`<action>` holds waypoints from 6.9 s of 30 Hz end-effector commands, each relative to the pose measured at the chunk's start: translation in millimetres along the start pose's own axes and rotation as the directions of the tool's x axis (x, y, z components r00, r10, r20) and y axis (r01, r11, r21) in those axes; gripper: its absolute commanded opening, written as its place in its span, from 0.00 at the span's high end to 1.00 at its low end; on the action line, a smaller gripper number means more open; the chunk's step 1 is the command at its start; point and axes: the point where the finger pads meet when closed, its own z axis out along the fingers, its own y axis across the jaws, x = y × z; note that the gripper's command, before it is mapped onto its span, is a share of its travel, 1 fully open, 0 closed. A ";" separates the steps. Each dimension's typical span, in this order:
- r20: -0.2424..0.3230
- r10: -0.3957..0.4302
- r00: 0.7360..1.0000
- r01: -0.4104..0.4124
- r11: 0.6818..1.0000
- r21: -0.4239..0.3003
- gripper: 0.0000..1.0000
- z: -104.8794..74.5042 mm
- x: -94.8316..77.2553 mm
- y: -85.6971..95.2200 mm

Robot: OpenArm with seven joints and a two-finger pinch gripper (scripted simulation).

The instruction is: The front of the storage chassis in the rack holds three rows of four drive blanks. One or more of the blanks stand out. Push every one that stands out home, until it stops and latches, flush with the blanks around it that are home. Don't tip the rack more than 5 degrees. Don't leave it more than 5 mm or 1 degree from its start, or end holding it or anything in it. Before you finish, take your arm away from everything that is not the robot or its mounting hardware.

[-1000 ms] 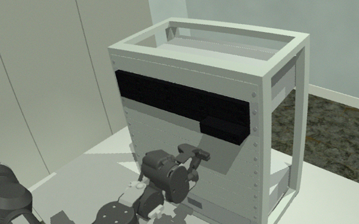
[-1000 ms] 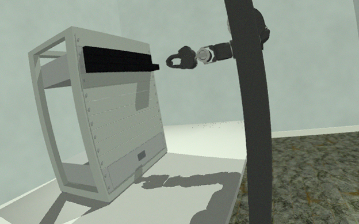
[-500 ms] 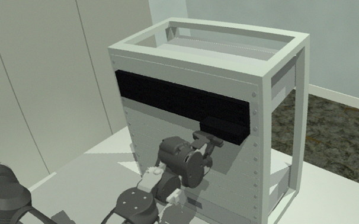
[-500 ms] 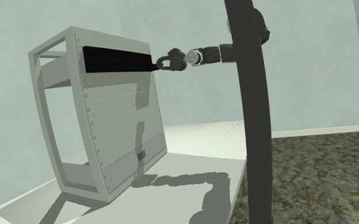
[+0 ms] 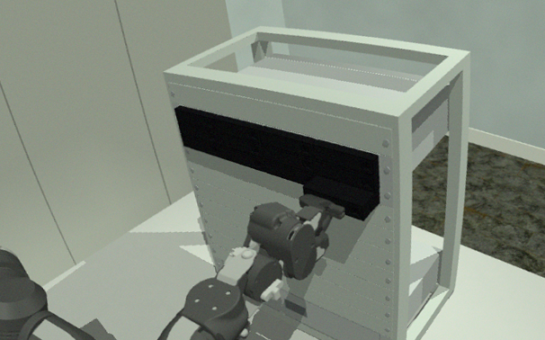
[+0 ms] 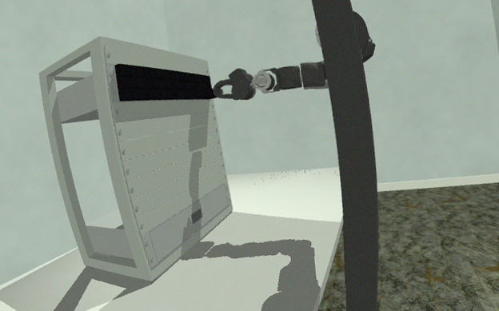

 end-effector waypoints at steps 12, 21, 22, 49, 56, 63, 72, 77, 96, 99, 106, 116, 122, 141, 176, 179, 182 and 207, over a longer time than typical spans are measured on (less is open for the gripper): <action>-0.003 -0.003 1.000 0.003 1.000 0.001 1.00 0.1 0.9 1.0; -0.003 -0.003 1.000 0.003 1.000 0.001 1.00 0.2 1.9 0.8; -0.003 -0.003 1.000 0.003 1.000 0.001 1.00 0.2 1.9 0.8; -0.002 -0.002 1.000 0.002 1.000 0.002 1.00 10.2 1.5 0.2; -0.001 -0.002 1.000 0.002 1.000 0.002 1.00 19.5 1.8 0.1; -0.002 -0.002 1.000 0.002 1.000 0.002 1.00 20.2 2.3 0.2; -0.001 -0.002 1.000 0.002 1.000 0.003 1.00 28.1 2.3 0.1; -0.002 -0.002 1.000 0.002 1.000 0.002 1.00 30.2 2.8 0.2; -0.002 -0.002 1.000 0.002 1.000 0.002 1.00 33.2 3.6 0.3; -0.002 -0.002 1.000 0.002 1.000 0.002 1.00 33.2 3.6 0.3; -0.001 -0.002 1.000 0.002 1.000 0.003 1.00 35.6 3.5 0.2; -0.002 -0.002 1.000 0.002 1.000 0.003 1.00 36.2 4.1 0.4; -0.001 -0.002 1.000 0.002 1.000 0.003 1.00 38.0 3.9 0.3; -0.002 -0.002 1.000 0.002 1.000 0.003 1.00 41.9 5.0 0.5; -0.005 -0.002 1.000 0.002 1.000 0.002 1.00 39.6 6.6 1.0; -0.002 -0.002 1.000 0.002 1.000 0.002 1.00 34.4 6.2 1.0; 0.001 -0.002 1.000 0.002 1.000 0.001 1.00 23.2 5.7 1.2; -0.002 -0.003 1.000 0.003 1.000 0.000 1.00 -62.8 6.6 1.7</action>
